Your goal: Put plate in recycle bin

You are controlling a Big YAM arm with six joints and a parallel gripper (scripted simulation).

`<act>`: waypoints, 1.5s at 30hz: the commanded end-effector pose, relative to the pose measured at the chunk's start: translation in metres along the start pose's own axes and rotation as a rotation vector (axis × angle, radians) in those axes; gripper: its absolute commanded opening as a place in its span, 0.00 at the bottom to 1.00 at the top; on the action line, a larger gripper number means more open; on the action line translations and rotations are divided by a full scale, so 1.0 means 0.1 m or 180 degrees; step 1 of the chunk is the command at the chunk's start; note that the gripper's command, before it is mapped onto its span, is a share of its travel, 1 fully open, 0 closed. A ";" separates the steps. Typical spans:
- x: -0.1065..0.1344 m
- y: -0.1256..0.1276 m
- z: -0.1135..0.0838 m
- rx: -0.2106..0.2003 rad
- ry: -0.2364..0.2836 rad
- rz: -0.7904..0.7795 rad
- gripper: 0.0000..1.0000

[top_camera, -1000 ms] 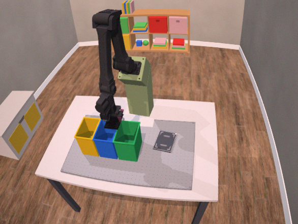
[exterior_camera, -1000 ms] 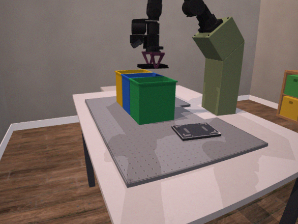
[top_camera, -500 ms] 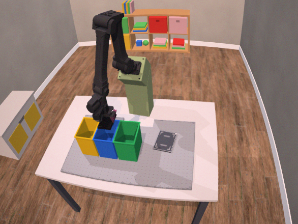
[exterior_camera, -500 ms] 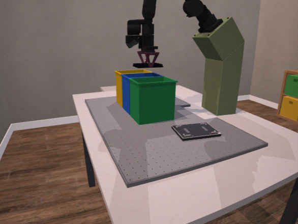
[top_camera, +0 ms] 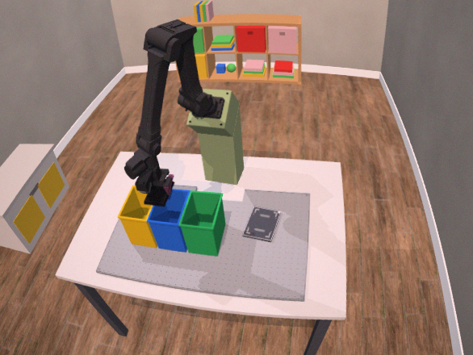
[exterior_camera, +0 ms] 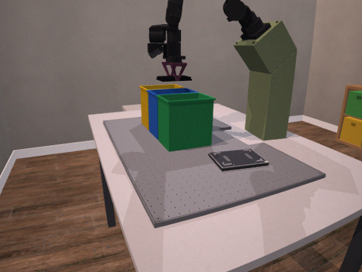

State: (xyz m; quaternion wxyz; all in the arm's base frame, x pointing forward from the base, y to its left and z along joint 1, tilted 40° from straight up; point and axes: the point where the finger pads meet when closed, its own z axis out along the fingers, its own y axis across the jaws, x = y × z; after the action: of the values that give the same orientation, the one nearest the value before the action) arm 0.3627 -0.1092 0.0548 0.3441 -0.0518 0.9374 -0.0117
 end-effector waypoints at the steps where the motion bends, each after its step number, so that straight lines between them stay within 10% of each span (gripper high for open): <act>1: -0.05 -0.16 0.00 0.0025 0.0011 -0.0066 0.00; 31: -0.25 -1.04 -0.02 0.0035 -0.0003 -0.0065 0.00; 45: -0.29 -0.98 -0.03 0.0043 -0.0040 -0.0084 0.00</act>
State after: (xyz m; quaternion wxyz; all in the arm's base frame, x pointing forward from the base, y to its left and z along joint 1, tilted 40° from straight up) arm 0.3887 -0.2014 0.0760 0.3452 -0.0584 0.9365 -0.0173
